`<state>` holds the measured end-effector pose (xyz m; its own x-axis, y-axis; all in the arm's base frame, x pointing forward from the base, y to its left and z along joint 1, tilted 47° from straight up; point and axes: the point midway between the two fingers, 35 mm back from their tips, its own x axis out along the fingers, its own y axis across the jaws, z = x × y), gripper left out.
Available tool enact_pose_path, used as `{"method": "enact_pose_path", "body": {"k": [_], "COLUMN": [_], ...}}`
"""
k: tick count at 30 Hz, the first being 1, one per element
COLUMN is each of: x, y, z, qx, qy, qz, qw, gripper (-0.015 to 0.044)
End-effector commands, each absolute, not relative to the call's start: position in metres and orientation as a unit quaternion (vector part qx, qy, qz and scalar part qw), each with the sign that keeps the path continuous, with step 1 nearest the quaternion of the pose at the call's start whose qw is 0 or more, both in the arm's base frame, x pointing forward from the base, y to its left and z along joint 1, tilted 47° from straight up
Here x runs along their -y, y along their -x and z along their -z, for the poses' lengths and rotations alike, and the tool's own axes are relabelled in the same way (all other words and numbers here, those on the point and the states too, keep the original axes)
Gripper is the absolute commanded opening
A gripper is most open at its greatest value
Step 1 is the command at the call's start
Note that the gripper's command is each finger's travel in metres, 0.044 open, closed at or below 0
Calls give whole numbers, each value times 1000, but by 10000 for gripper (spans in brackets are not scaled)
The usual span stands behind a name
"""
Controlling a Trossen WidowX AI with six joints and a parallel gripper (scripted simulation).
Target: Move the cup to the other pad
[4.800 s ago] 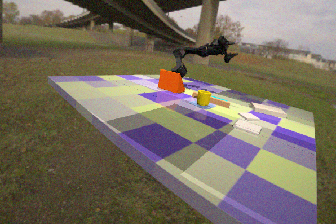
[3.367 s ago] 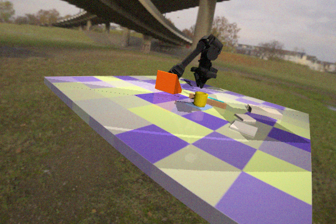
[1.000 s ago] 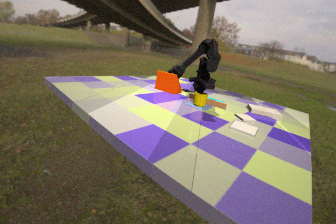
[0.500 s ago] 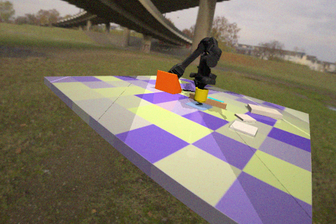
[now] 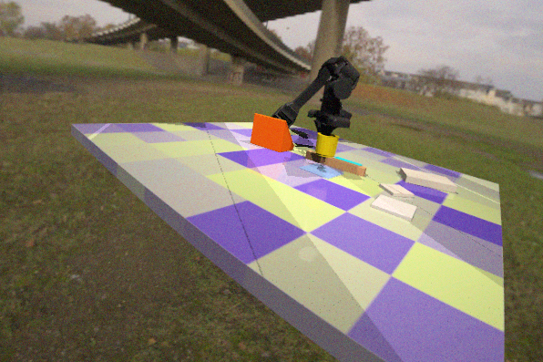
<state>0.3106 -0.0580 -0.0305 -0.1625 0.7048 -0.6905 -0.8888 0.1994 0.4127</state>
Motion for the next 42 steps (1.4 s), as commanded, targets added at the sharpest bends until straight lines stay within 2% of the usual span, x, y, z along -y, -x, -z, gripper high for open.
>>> {"method": "enact_pose_path", "body": {"k": [1,42], "x": [58,15], "y": [-311,-303], "z": [31,-21], "qx": [-438,-438], "qy": [105,106], "qz": [-623,-625], "qw": [639,637], "gripper": [0,0]}}
